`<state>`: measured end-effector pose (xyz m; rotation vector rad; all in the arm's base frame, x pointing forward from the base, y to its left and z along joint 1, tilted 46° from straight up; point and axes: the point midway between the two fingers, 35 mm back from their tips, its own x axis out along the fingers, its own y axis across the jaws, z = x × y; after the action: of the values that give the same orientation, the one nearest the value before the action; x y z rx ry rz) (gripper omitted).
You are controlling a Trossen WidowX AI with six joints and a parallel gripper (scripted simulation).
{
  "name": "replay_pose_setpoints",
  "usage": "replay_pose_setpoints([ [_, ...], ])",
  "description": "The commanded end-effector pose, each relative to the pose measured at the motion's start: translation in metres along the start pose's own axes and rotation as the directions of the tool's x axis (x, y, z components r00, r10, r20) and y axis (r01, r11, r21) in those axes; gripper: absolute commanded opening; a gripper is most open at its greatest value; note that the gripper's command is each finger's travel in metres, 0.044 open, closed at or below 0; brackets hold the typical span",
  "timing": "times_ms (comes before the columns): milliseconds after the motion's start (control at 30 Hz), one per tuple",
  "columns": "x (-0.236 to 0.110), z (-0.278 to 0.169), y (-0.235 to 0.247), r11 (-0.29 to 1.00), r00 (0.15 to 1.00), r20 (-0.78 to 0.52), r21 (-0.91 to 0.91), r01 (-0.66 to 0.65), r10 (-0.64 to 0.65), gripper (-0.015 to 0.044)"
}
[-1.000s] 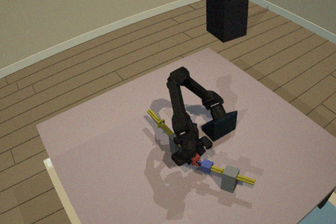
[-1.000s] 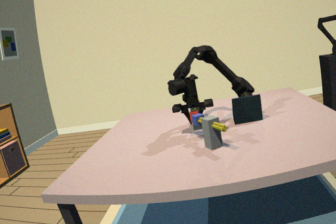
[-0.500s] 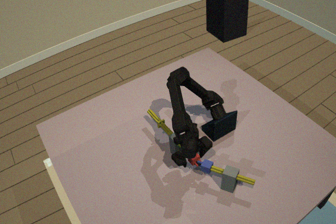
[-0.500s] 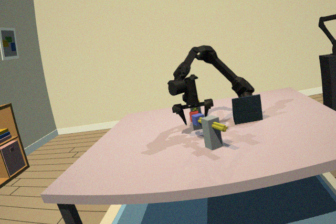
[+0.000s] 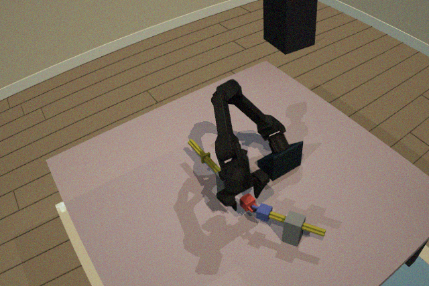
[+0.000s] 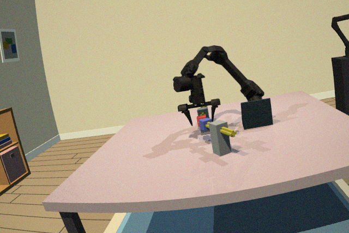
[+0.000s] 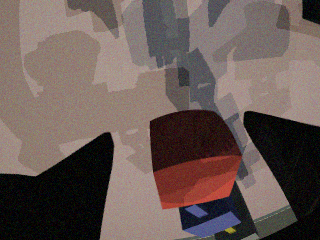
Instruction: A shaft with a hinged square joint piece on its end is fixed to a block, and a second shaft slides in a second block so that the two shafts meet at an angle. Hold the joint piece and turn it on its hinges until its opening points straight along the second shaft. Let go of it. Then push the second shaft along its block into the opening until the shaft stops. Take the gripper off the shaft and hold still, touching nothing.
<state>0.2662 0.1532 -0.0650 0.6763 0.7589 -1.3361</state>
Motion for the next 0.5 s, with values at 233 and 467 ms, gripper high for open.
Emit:
replay_pose_setpoints([
  [233, -0.011, 0.000, 0.000, 1.000, 0.998, -0.061, -0.031, -0.003, 0.001, 0.0440],
  [467, -0.035, -0.007, 0.005, 0.965, 0.999, -0.047, -0.261, -0.019, 0.007, 0.0440],
])
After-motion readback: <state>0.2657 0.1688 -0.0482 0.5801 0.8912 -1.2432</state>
